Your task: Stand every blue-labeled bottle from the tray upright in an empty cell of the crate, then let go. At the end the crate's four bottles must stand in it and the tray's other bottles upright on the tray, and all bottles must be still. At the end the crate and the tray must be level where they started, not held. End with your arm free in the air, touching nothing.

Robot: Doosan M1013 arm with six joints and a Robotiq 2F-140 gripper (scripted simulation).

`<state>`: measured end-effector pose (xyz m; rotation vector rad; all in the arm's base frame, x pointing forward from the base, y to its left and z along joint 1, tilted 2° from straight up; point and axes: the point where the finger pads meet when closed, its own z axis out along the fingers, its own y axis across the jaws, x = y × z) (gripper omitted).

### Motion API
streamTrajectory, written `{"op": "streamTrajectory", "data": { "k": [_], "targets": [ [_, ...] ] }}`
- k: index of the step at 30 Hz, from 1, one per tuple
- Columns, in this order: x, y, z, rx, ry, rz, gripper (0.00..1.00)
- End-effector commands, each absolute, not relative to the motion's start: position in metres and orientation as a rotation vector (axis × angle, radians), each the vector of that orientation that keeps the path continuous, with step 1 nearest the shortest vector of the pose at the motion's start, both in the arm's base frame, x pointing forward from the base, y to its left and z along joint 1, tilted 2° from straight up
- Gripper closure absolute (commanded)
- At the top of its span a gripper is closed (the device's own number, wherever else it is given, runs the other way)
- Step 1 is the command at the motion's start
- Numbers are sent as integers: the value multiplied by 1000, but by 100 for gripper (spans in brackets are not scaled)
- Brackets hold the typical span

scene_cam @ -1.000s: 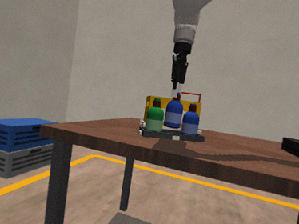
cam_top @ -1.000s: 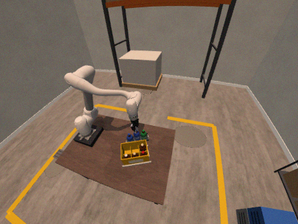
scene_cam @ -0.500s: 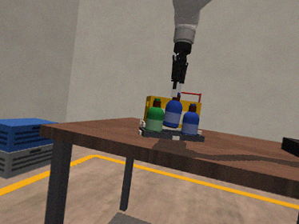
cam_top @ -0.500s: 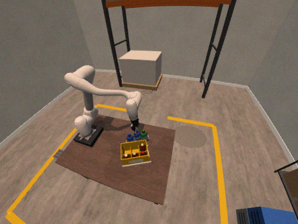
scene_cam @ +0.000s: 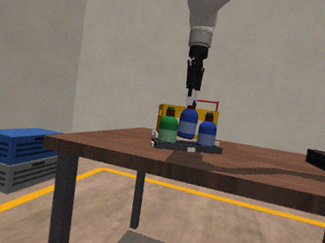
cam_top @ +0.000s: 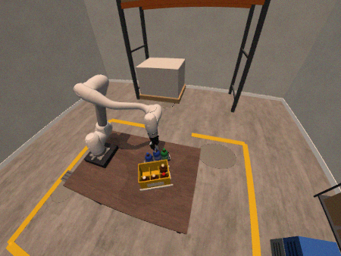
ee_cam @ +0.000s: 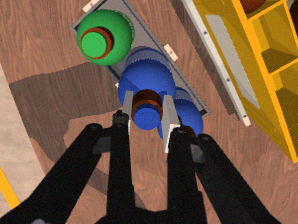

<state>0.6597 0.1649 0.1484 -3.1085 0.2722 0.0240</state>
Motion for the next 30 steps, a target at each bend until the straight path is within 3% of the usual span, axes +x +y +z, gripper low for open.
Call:
{"op": "streamTrajectory", "data": {
  "k": [1, 30],
  "targets": [
    [660, 165, 149, -3108, 272, 24, 100],
    [660, 165, 155, -3108, 272, 24, 100]
  ]
}}
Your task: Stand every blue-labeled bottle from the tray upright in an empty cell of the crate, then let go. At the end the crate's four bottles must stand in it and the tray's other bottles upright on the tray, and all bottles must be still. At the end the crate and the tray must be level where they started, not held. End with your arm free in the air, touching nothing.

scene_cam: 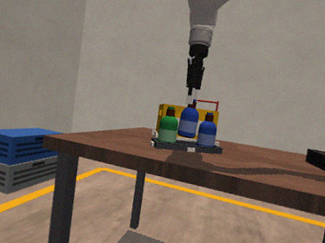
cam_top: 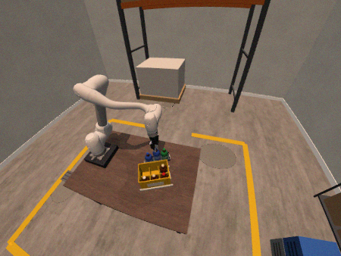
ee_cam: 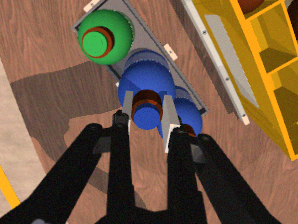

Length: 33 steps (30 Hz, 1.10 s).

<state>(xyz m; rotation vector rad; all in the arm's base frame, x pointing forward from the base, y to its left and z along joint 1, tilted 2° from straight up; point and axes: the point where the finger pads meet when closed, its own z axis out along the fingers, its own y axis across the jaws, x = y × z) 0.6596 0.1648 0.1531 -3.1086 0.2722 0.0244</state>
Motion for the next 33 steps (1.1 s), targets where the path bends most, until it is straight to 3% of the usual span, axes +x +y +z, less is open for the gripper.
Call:
{"op": "streamTrajectory", "data": {
  "k": [1, 33],
  "targets": [
    [660, 165, 156, -3108, 272, 24, 100],
    [660, 164, 186, -3108, 272, 24, 100]
  ]
}}
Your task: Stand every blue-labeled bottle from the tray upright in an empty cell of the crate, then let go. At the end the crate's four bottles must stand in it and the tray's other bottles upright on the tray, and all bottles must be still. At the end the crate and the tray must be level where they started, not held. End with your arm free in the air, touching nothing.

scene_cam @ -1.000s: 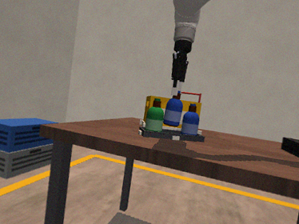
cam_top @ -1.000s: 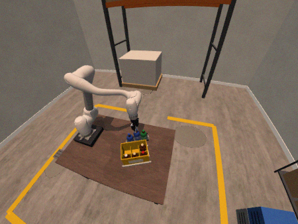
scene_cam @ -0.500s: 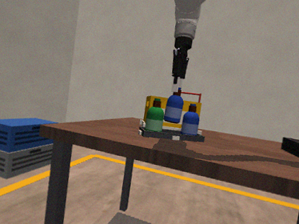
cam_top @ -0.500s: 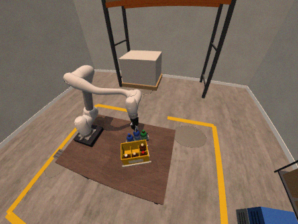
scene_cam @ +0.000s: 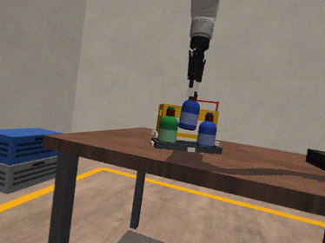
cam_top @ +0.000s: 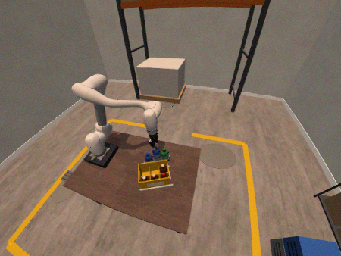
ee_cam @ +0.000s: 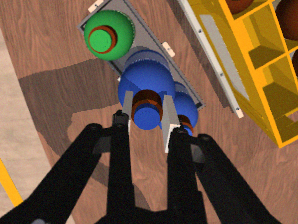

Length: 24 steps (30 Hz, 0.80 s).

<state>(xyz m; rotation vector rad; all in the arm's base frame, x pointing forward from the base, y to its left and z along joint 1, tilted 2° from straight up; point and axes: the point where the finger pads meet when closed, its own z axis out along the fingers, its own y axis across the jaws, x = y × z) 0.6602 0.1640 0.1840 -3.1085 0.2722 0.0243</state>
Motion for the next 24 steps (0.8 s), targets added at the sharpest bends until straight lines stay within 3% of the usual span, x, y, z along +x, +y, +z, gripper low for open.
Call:
{"op": "streamTrajectory", "data": {
  "k": [1, 24],
  "targets": [
    [660, 164, 186, -3108, 272, 24, 100],
    [660, 164, 189, -3108, 272, 24, 100]
  ]
}}
